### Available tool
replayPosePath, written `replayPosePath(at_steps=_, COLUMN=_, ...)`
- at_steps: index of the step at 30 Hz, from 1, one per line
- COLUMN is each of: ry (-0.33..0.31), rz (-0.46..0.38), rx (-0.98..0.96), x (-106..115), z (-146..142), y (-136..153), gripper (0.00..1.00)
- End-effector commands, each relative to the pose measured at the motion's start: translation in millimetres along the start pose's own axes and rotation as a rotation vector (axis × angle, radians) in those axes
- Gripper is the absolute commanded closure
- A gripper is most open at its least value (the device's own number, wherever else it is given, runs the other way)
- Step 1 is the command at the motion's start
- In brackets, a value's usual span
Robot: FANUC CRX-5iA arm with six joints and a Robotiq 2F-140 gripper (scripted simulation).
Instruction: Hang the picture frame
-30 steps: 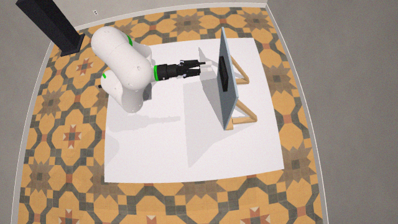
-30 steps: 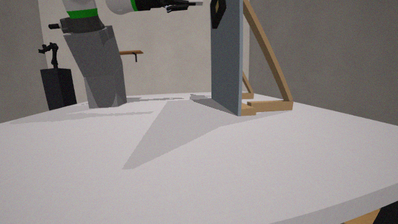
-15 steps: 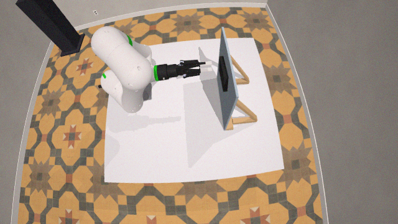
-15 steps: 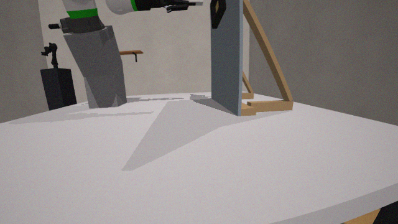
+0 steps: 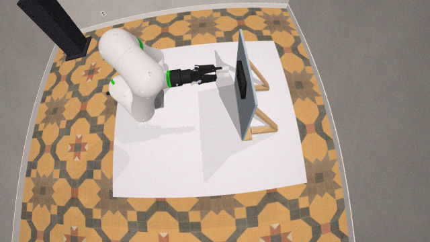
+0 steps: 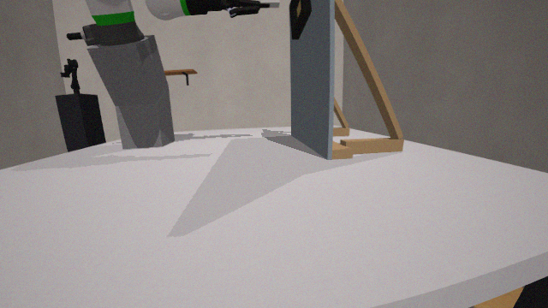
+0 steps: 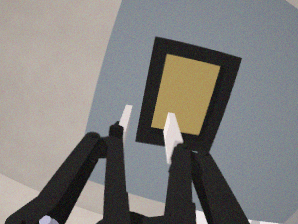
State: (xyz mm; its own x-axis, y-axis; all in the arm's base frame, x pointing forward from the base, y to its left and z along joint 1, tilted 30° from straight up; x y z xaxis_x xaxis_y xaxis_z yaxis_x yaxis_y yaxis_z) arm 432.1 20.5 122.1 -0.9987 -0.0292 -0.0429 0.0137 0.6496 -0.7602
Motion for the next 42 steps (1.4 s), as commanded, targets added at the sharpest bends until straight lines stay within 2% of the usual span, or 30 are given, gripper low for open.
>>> replayPosePath(at_steps=1, ry=0.0, rz=0.0, rx=0.0, x=-0.4, z=0.0, y=0.2, gripper=0.71)
replayPosePath(at_steps=22, ry=0.0, rz=0.0, rx=0.0, x=-4.0, z=0.1, y=0.3, gripper=0.71)
replayPosePath(at_steps=42, ry=0.0, rz=0.0, rx=0.0, x=-26.5, z=0.1, y=0.3, gripper=0.71)
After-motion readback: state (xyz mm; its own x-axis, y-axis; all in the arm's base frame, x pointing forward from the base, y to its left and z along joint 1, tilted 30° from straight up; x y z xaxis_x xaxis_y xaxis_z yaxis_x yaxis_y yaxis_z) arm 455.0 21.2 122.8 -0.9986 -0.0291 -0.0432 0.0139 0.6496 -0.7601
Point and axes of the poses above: the point where the finger pads meet when closed, its own x axis back along the fingers, its own z axis across the jaws, y = z × x, the point moved 10 cm from there along x, back along the fingers, and after that the axes turned 11 degrees about x, right-handed, at the moved point
